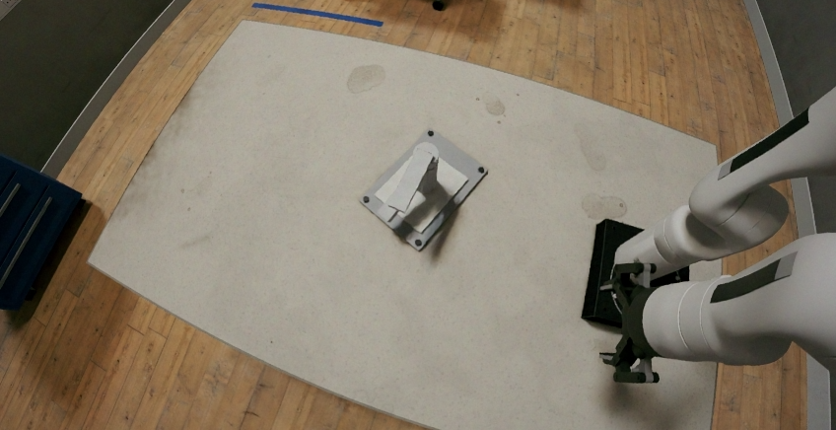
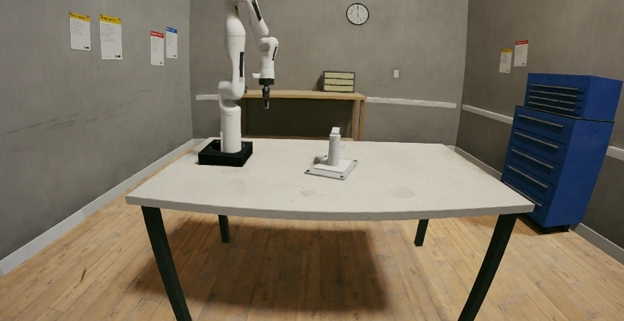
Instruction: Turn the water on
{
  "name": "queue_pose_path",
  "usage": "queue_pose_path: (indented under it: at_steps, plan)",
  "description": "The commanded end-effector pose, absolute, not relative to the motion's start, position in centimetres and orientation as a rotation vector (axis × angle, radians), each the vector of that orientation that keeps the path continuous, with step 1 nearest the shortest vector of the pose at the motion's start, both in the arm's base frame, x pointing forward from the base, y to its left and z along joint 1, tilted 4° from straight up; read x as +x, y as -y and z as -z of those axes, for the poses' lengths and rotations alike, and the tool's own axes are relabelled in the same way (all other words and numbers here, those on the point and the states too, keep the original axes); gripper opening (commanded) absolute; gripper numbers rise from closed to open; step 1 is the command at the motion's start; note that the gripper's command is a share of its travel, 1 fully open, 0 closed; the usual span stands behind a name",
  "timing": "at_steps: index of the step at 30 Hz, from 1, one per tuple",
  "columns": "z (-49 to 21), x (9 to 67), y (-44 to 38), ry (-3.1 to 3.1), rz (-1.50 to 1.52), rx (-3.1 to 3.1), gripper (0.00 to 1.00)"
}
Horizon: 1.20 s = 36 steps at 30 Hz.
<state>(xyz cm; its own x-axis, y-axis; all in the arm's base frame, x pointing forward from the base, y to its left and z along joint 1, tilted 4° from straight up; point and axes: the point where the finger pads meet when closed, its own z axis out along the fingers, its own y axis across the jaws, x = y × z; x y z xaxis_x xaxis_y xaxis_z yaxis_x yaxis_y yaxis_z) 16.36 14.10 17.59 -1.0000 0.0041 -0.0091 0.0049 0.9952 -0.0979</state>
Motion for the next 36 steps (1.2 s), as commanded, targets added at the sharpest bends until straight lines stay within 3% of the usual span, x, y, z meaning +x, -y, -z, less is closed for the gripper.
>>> queue_pose_path:
  at_steps: [1, 21, 36]
  plan:
    - [-17.6, 16.4, -14.1, -3.128, 0.152, 0.007, 1.0]
    - [-17.7, 16.8, -14.2, -3.131, 0.149, 0.058, 1.0]
    - [-18.5, 25.8, -14.0, -3.013, 0.102, 0.978, 1.0]
